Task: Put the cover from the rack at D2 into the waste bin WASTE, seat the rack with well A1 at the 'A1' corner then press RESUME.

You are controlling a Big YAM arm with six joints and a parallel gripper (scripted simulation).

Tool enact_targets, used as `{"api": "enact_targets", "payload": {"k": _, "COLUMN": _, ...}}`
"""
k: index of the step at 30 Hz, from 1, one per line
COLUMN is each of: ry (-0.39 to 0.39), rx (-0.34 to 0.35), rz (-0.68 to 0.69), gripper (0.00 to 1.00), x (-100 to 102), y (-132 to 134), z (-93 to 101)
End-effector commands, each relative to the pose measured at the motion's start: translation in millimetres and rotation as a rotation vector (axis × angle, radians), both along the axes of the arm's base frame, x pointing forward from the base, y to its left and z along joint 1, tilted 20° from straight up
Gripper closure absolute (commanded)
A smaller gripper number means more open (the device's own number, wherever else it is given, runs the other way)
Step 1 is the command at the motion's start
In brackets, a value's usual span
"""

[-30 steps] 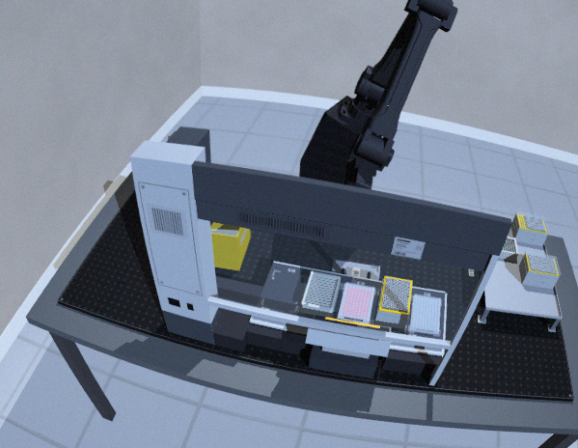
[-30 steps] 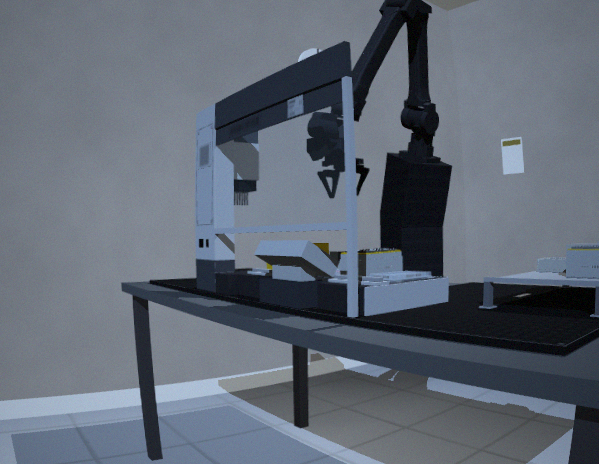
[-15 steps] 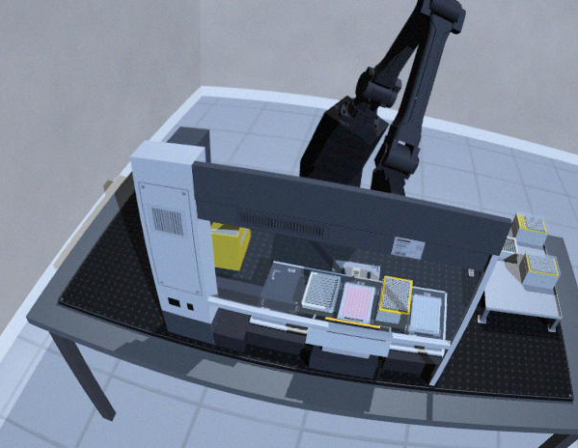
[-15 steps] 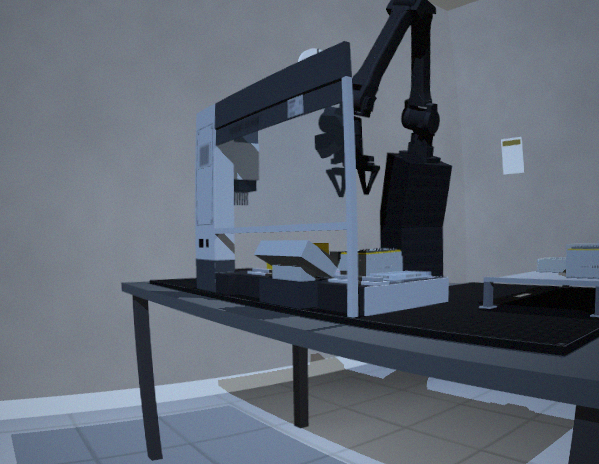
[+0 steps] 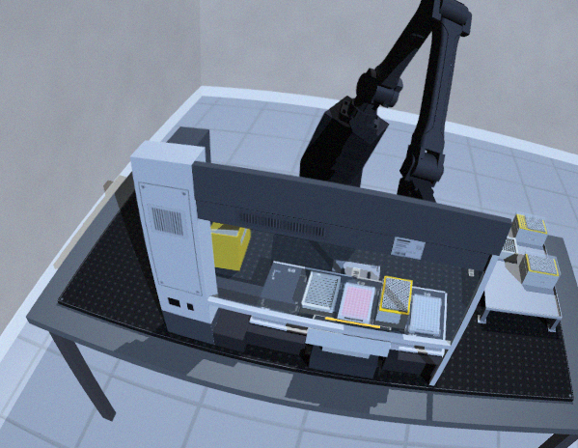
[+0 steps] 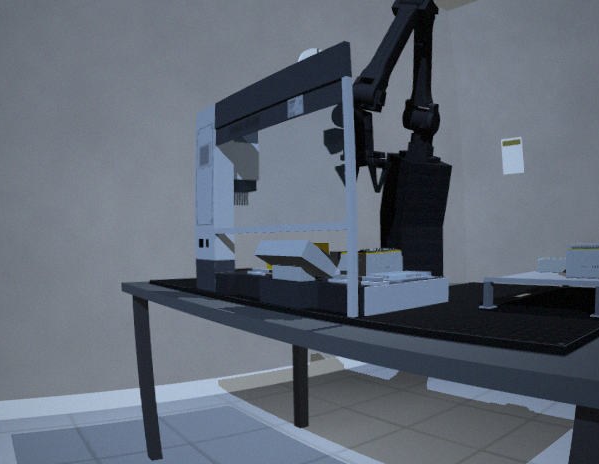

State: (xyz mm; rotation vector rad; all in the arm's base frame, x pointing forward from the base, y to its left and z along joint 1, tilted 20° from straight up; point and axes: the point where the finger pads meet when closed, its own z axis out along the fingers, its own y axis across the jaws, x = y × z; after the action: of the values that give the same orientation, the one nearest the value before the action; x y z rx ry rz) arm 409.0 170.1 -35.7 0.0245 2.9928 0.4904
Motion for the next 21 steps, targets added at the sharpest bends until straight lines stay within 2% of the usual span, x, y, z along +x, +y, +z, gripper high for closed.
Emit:
{"api": "enact_targets", "payload": {"k": 1, "ry": 0.000, "rx": 0.005, "rz": -0.019, "gripper": 0.00, "x": 15.1, "y": 22.7, "z": 8.2}}
{"api": "enact_targets", "payload": {"k": 6, "ry": 0.000, "rx": 0.007, "rz": -0.019, "gripper": 0.00, "x": 20.0, "y": 38.2, "z": 14.2}}
{"api": "enact_targets", "payload": {"k": 7, "ry": 0.014, "rx": 0.002, "rz": -0.041, "gripper": 0.00, "x": 17.2, "y": 26.2, "z": 9.4}}
{"api": "enact_targets", "payload": {"k": 9, "ry": 0.014, "rx": 0.002, "rz": -0.041, "gripper": 0.00, "x": 17.2, "y": 26.2, "z": 9.4}}
{"api": "enact_targets", "payload": {"k": 10, "ry": 0.031, "rx": -0.005, "rz": -0.047, "gripper": 0.00, "x": 8.2, "y": 20.2, "z": 4.2}}
{"api": "enact_targets", "payload": {"k": 12, "ry": 0.025, "rx": -0.002, "rz": -0.047, "gripper": 0.00, "x": 10.8, "y": 21.1, "z": 6.7}}
{"api": "enact_targets", "payload": {"k": 14, "ry": -0.002, "rx": 0.008, "rz": -0.019, "gripper": 0.00, "x": 16.2, "y": 38.7, "z": 3.0}}
{"api": "enact_targets", "payload": {"k": 21, "ry": -0.016, "rx": 0.013, "rz": -0.019, "gripper": 0.00, "x": 26.2, "y": 49.2, "z": -14.7}}
